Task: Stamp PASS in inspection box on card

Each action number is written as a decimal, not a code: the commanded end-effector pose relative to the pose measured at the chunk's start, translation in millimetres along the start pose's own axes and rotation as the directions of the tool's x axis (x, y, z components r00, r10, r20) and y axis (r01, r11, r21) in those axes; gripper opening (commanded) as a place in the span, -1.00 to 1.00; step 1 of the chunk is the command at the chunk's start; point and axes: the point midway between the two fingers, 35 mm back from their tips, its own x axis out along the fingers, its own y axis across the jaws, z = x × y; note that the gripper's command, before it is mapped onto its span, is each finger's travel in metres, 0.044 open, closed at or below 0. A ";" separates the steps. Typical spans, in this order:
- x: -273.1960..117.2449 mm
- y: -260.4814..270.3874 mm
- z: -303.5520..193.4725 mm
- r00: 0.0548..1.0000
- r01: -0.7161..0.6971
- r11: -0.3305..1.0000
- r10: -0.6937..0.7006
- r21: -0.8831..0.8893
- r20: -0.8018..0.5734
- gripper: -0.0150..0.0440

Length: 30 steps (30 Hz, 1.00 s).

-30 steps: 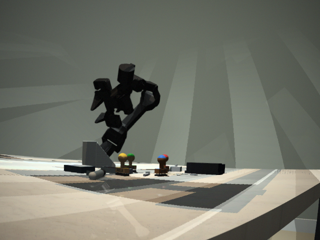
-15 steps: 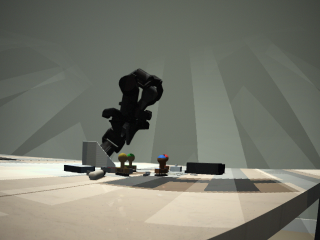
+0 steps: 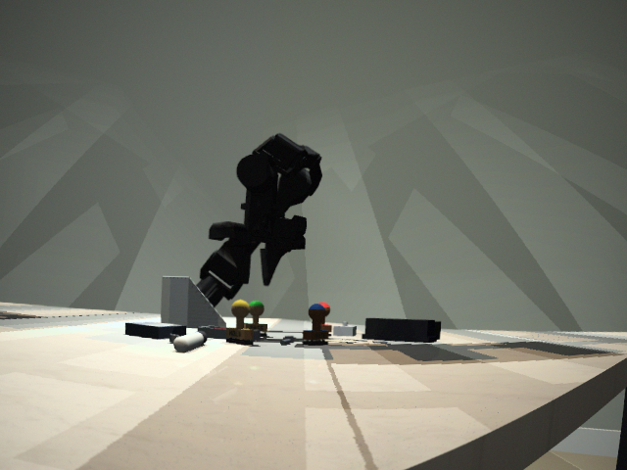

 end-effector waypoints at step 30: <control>53.6 0.3 3.5 1.000 -0.006 1.000 0.006 0.006 0.003 0.27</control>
